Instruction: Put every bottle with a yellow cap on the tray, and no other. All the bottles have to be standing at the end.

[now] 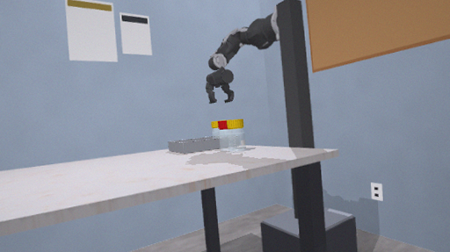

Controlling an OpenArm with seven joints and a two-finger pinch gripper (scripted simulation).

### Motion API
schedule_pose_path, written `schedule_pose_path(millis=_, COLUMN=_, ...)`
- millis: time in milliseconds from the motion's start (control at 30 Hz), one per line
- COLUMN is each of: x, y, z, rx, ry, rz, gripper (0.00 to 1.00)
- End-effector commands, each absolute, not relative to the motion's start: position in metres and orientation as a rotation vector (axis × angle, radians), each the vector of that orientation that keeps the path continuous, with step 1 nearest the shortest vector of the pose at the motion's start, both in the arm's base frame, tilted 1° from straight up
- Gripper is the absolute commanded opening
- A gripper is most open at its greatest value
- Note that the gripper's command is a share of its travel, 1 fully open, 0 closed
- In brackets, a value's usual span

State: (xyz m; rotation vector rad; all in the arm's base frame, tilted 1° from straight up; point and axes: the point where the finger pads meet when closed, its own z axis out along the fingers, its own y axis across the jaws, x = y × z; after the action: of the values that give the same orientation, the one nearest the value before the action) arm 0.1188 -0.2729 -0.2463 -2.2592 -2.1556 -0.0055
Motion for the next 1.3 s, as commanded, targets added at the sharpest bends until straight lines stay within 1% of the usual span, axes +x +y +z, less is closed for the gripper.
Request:
schedule_pose_path(millis=0, x=0.119, y=-0.273, z=-0.246, rx=-2.261, ry=-2.157, rz=-0.007, gripper=0.42)
schedule_pose_path(millis=400, x=0.119, y=-0.273, z=-0.246, rx=-2.261, ry=-2.157, rz=-0.007, gripper=0.42)
schedule_pose_path(millis=733, x=0.190, y=-0.206, z=-0.230, rx=-1.929, ry=-2.460, rz=-0.009, gripper=0.42)
schedule_pose_path(millis=967, x=0.190, y=-0.206, z=-0.230, rx=-1.929, ry=-2.460, rz=-0.009, gripper=0.42)
schedule_pose_path(millis=1267, x=0.216, y=-0.126, z=-0.229, rx=-1.610, ry=-2.681, rz=-0.010, gripper=0.42)
